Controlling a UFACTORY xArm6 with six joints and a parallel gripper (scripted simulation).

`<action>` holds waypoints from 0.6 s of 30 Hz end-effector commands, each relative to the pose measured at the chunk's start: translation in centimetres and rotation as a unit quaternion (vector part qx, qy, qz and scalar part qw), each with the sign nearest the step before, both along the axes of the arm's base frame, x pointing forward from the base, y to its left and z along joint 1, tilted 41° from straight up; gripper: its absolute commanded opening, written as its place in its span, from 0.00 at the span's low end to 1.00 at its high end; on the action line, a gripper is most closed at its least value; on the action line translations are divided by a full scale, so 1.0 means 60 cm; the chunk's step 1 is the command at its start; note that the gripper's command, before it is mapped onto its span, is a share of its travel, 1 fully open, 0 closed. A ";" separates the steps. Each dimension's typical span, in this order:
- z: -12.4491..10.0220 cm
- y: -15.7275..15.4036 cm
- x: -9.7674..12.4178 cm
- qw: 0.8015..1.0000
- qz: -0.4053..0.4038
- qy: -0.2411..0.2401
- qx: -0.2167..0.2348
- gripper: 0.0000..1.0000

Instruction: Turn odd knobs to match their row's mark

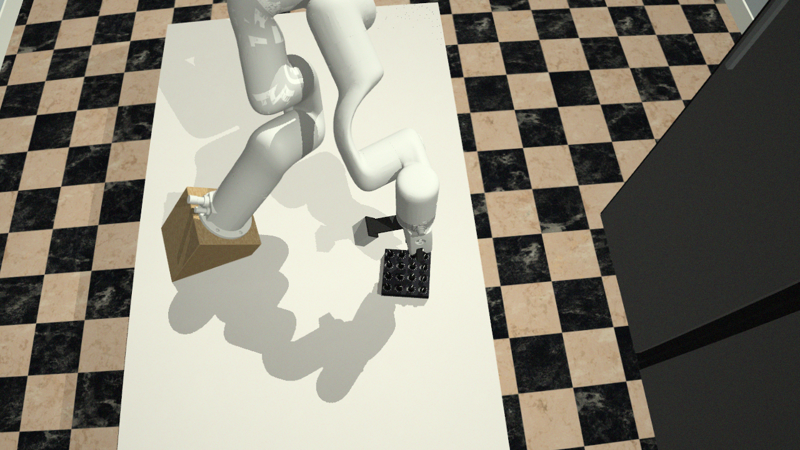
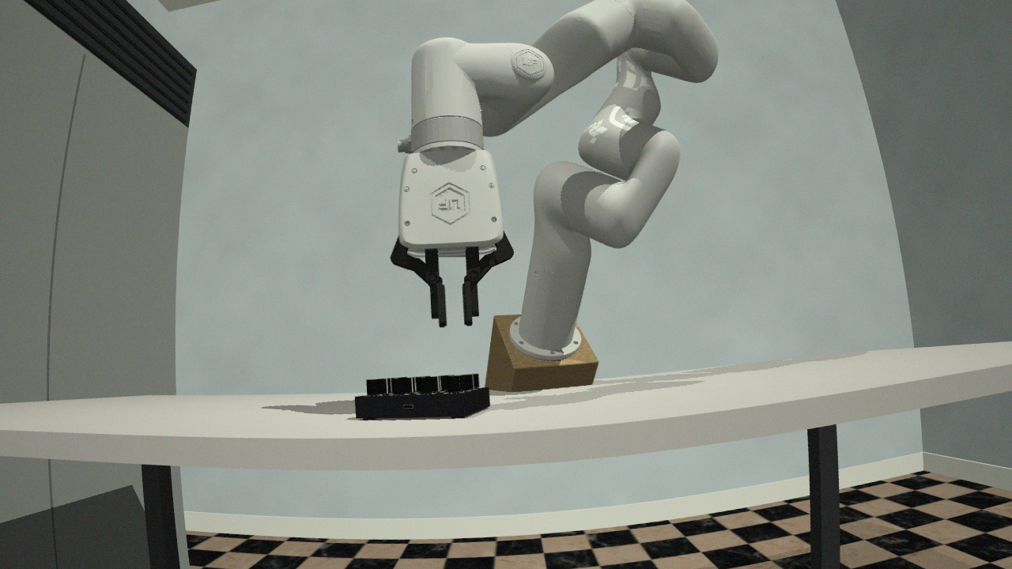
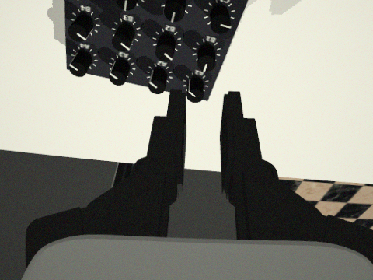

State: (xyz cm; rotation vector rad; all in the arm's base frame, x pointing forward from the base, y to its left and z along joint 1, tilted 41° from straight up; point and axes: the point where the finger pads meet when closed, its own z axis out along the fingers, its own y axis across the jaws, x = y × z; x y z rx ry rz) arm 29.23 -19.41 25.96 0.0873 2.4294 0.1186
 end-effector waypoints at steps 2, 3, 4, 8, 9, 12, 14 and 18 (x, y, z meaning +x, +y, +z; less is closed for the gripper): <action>0.002 -0.001 0.000 1.000 0.000 -0.001 -0.001 0.19; 0.002 -0.001 0.001 1.000 0.000 -0.001 -0.001 0.19; 0.002 -0.001 0.001 1.000 0.000 -0.001 -0.001 0.19; 0.001 -0.001 0.002 1.000 0.000 -0.001 -0.001 0.19; 0.000 -0.001 0.002 1.000 0.000 -0.001 -0.001 0.19; -0.002 0.000 0.004 1.000 0.000 -0.001 -0.001 0.19; -0.002 0.000 0.005 1.000 0.000 -0.001 -0.001 0.19; -0.005 0.000 0.007 1.000 -0.001 0.000 -0.001 0.19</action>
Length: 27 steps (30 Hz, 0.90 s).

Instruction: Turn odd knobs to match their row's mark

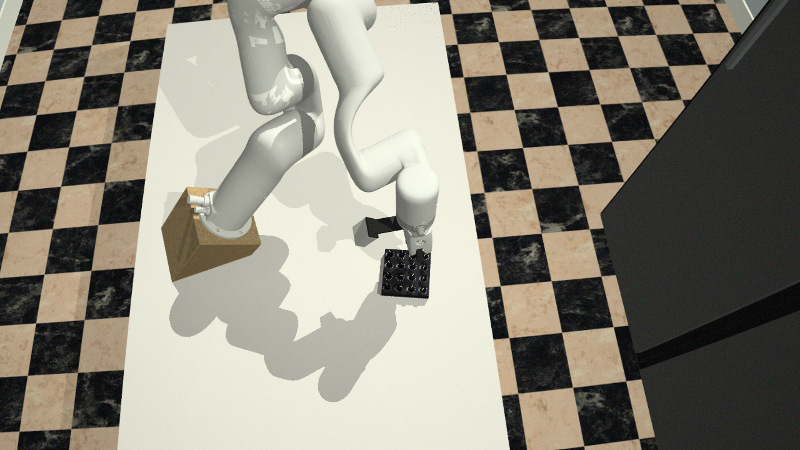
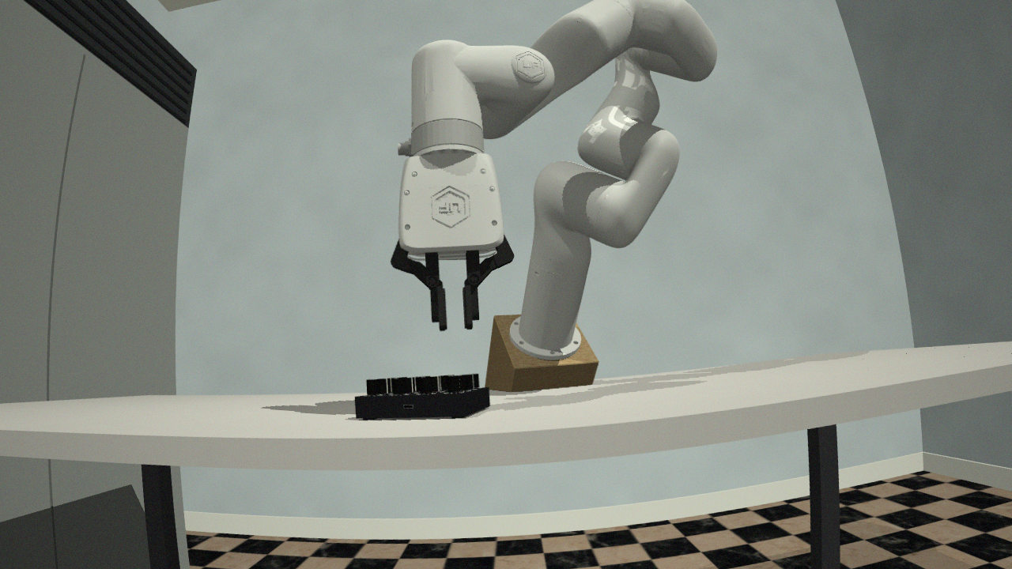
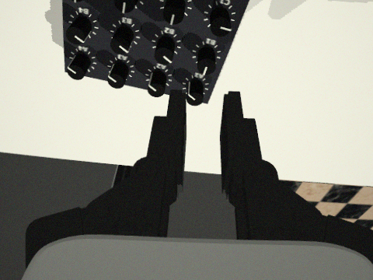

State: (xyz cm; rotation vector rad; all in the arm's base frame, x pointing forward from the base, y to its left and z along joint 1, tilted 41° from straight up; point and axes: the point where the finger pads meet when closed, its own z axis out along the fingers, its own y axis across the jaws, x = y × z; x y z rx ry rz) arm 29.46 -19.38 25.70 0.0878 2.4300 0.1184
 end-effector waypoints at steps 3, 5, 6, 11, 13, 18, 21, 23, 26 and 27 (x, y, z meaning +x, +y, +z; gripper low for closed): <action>-0.005 0.000 0.007 1.000 0.000 -0.001 -0.001 0.19; -0.007 0.000 0.009 1.000 0.000 -0.001 -0.001 0.19; -0.009 0.000 0.010 1.000 0.000 -0.001 -0.001 0.19; -0.017 0.001 0.018 1.000 0.000 -0.001 -0.001 0.19; -0.019 0.002 0.019 1.000 0.000 -0.001 -0.001 0.19; -0.025 0.003 0.026 1.000 0.000 -0.001 -0.001 0.19; -0.030 0.003 0.030 1.000 0.000 -0.001 -0.001 0.19; -0.033 0.004 0.033 1.000 0.000 -0.001 -0.001 0.19; -0.037 0.004 0.037 1.000 0.000 -0.001 -0.001 0.19; -0.039 0.004 0.038 1.000 0.000 -0.001 -0.001 0.19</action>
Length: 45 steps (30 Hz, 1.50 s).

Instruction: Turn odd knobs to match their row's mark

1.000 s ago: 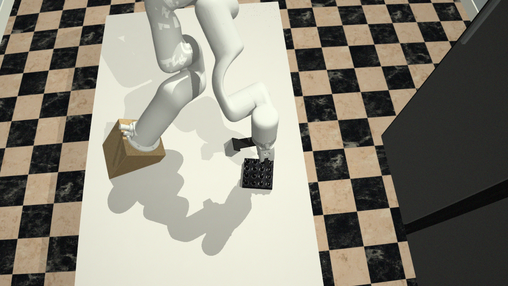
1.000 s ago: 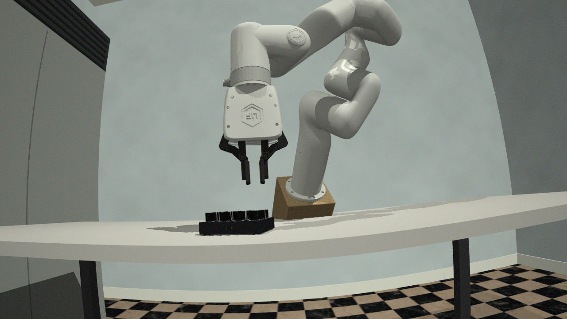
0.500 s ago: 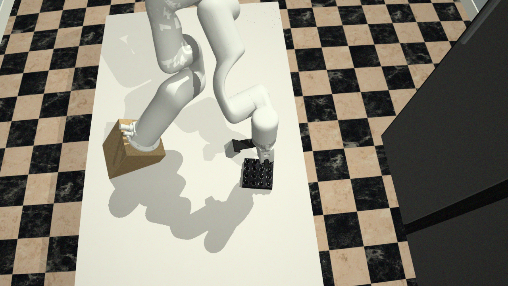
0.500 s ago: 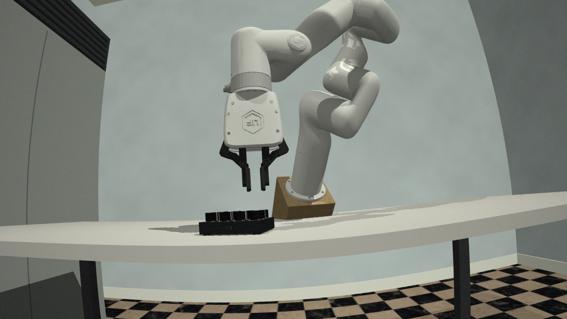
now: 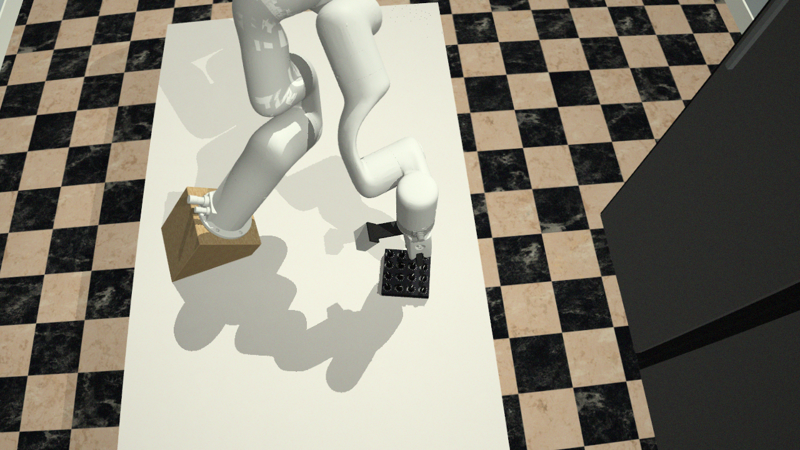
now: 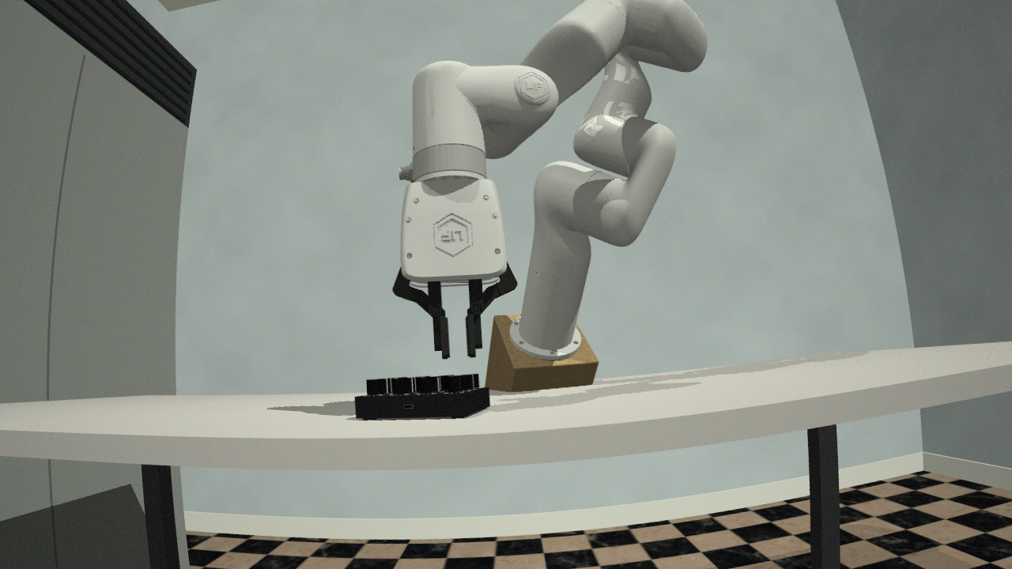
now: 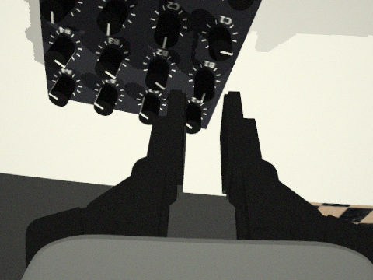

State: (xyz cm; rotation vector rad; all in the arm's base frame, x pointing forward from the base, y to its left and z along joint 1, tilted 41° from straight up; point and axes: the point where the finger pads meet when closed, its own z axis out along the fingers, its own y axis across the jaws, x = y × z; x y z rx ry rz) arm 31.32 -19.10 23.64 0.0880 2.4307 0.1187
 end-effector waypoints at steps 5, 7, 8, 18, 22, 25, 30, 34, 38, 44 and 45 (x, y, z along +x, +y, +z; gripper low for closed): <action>-0.008 0.000 0.010 1.000 0.000 -0.001 -0.001 0.19; -0.009 0.000 0.012 1.000 0.000 -0.001 -0.001 0.19; -0.010 0.000 0.012 1.000 0.000 -0.001 -0.001 0.19; -0.014 0.001 0.015 1.000 0.000 -0.001 -0.001 0.19; -0.014 0.001 0.015 1.000 0.000 -0.001 -0.001 0.19; -0.014 0.001 0.015 1.000 0.000 -0.001 -0.001 0.19; -0.014 0.001 0.015 1.000 0.000 -0.001 -0.001 0.19; -0.014 0.001 0.015 1.000 0.000 -0.001 -0.001 0.19; -0.014 0.001 0.015 1.000 0.000 -0.001 -0.001 0.19; -0.014 0.001 0.015 1.000 0.000 -0.001 -0.001 0.19; -0.014 0.001 0.015 1.000 0.000 -0.001 -0.001 0.19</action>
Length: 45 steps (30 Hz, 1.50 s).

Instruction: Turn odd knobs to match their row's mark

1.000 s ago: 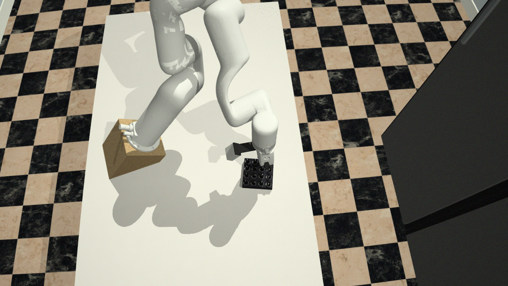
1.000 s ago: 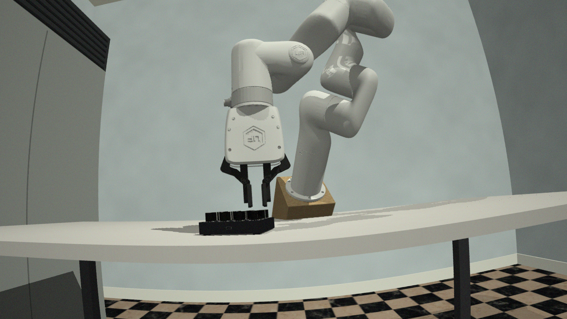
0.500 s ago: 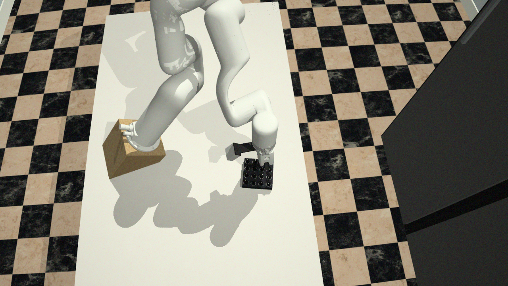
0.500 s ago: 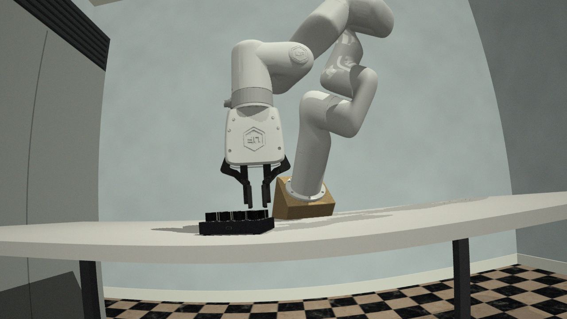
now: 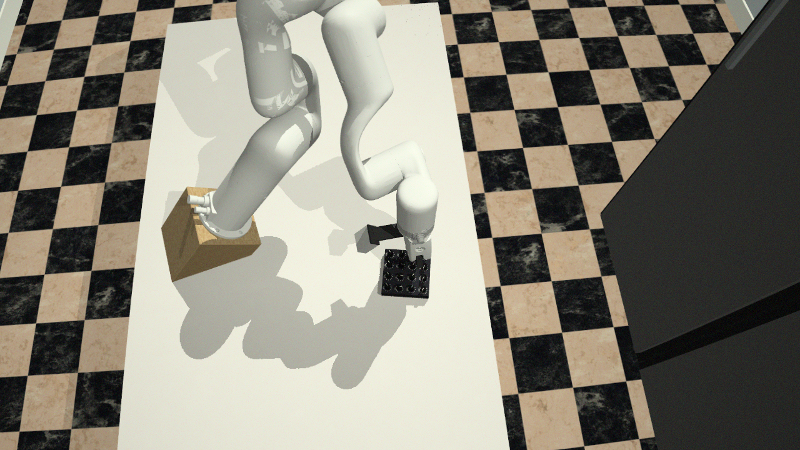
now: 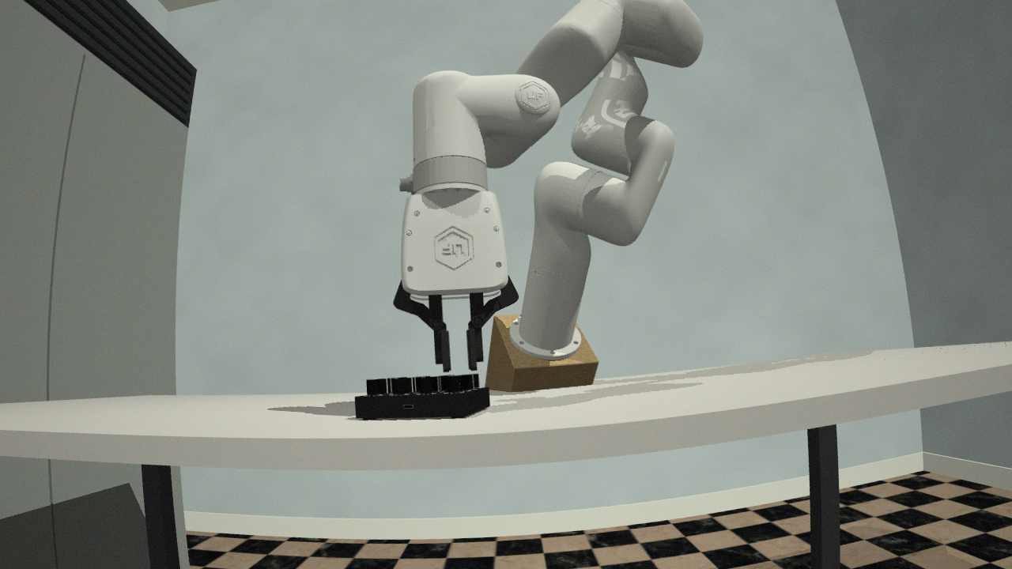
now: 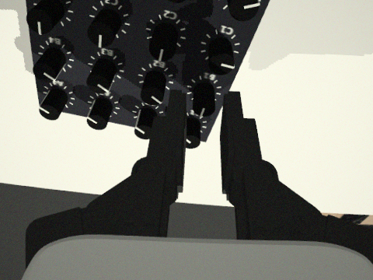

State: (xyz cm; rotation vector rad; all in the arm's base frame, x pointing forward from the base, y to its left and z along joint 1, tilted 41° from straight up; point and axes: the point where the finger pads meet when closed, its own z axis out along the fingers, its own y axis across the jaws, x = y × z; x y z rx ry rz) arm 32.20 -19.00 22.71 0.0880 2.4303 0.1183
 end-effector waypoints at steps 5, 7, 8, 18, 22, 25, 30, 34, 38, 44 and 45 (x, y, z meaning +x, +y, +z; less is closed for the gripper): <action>0.002 -0.001 0.001 1.000 0.000 -0.001 -0.001 0.19; 0.002 -0.001 0.001 1.000 0.000 -0.001 -0.001 0.19; 0.002 -0.001 0.001 1.000 0.000 -0.001 -0.001 0.19; 0.001 -0.001 0.002 1.000 0.000 -0.001 -0.001 0.19; -0.002 -0.001 0.004 1.000 0.000 -0.001 -0.001 0.19; -0.005 0.000 0.006 1.000 0.000 -0.001 -0.001 0.19; -0.007 0.000 0.009 1.000 0.000 -0.001 -0.001 0.19; -0.011 0.000 0.011 1.000 0.000 -0.001 -0.001 0.19; -0.013 0.000 0.013 1.000 0.000 -0.001 -0.001 0.19; -0.013 0.000 0.014 1.000 0.000 -0.001 -0.001 0.19; -0.013 0.000 0.014 1.000 0.000 -0.001 -0.001 0.19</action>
